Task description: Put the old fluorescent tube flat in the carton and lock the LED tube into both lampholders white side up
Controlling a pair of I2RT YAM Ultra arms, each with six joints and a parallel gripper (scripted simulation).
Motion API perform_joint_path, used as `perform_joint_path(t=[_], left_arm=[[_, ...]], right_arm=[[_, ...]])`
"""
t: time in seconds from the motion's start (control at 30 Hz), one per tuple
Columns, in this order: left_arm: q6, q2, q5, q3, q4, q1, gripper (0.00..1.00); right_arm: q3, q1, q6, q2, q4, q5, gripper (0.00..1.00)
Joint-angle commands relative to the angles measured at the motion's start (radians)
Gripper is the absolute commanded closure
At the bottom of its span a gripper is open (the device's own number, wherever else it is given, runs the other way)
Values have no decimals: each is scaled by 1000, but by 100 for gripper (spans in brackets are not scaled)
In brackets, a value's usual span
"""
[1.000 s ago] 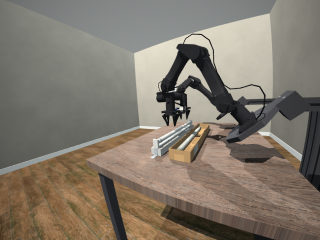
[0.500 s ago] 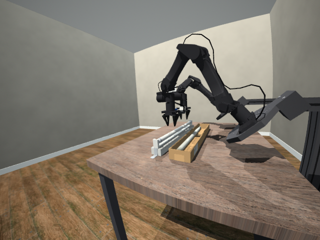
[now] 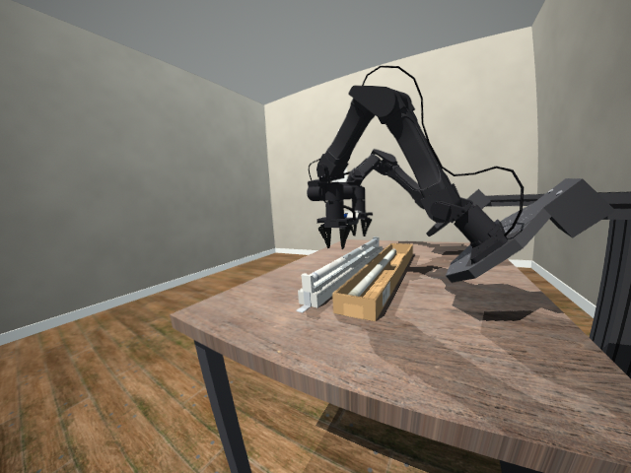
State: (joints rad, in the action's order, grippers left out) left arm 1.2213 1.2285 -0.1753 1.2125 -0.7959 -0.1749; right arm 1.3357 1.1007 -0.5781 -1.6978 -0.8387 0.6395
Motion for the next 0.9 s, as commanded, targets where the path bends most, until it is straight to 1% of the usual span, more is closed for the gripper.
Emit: perform_joint_path(t=[0.0, 0.03, 0.1, 0.13, 0.2, 0.33, 0.53, 0.6, 0.63, 0.67, 0.7, 0.87], left_arm=[[-89, -40, 29, -7, 62, 11, 51], [-89, -40, 29, -7, 62, 11, 51], [-159, -45, 38, -22, 104, -2, 51], [-195, -51, 44, -17, 126, 28, 51], [-265, -61, 55, -25, 166, 35, 51], [-418, -78, 87, -26, 247, 55, 51], [-631, -113, 114, -62, 378, 86, 51], [-631, -113, 114, -62, 378, 86, 51], [-691, -126, 111, -87, 429, 80, 51], [-723, -130, 107, -94, 450, 80, 51], [-755, -137, 111, -101, 474, 106, 51], [-920, -167, 146, -121, 578, 123, 51]], right_arm=[[-18, -29, 49, 49, 63, -51, 51], [-18, -29, 49, 49, 63, -51, 51], [-30, -79, 77, 78, 108, -88, 51], [-35, -106, 95, 94, 130, -107, 51], [-52, -159, 130, 126, 173, -145, 51], [-64, -292, 186, 200, 253, -224, 51], [-117, -489, 293, 321, 397, -339, 51], [-117, -489, 293, 321, 397, -339, 51], [-144, -524, 326, 347, 448, -372, 51], [-155, -557, 338, 366, 474, -386, 51], [-166, -587, 353, 386, 499, -401, 51], [-214, -739, 427, 492, 615, -487, 51]])
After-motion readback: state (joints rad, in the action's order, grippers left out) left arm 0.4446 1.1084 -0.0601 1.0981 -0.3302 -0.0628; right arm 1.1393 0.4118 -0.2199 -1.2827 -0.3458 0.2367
